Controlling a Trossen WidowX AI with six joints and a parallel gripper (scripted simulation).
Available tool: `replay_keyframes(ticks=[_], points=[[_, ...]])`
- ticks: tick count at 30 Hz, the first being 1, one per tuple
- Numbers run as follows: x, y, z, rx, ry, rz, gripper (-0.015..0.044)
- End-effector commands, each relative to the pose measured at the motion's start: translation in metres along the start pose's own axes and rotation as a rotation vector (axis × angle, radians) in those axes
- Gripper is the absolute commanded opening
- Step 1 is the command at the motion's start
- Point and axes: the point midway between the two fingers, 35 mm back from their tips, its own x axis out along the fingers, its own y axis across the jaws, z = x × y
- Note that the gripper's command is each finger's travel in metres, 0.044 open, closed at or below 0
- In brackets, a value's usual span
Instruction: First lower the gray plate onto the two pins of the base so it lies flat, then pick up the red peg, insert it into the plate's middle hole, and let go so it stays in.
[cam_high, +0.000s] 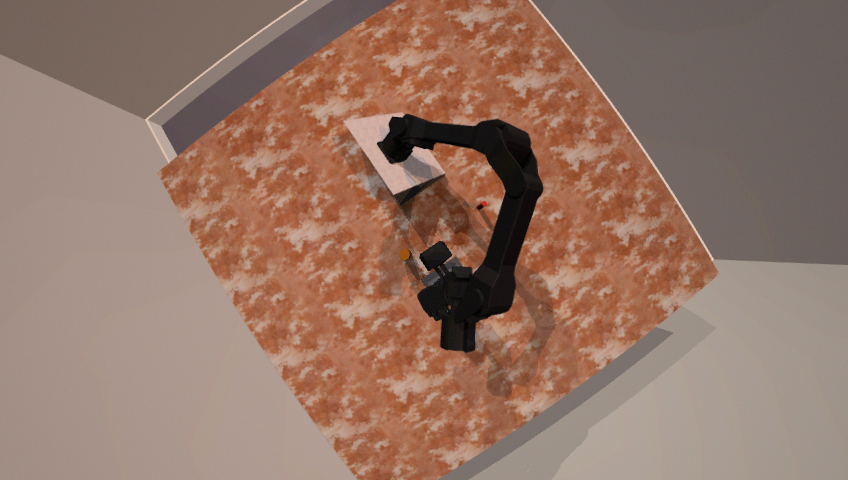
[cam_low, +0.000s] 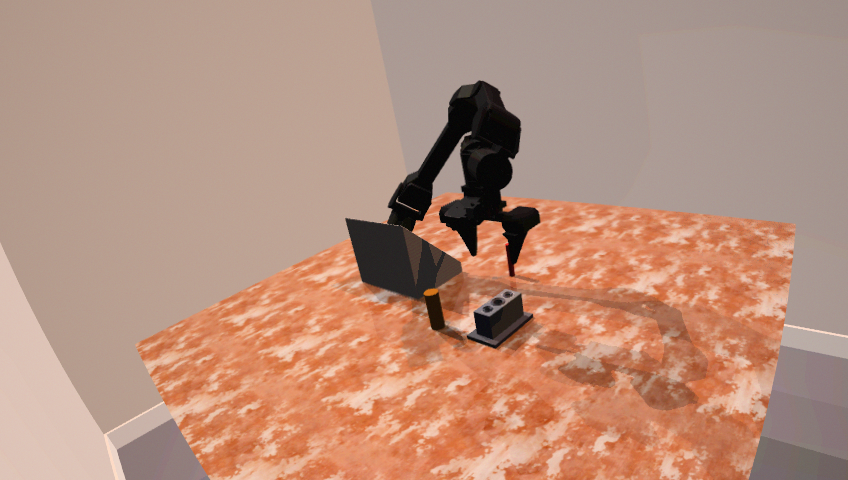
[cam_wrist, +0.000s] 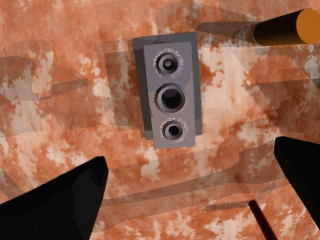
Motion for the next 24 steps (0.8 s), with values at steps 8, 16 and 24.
replay_keyframes(ticks=[8,16,24], points=[[-0.009,-0.053,-0.127,-0.295,-0.006,0.005,0.0440],[0.000,-0.105,-0.179,-0.450,0.004,0.004,0.0440],[0.032,-0.106,-0.181,-0.450,0.005,0.004,0.0440]])
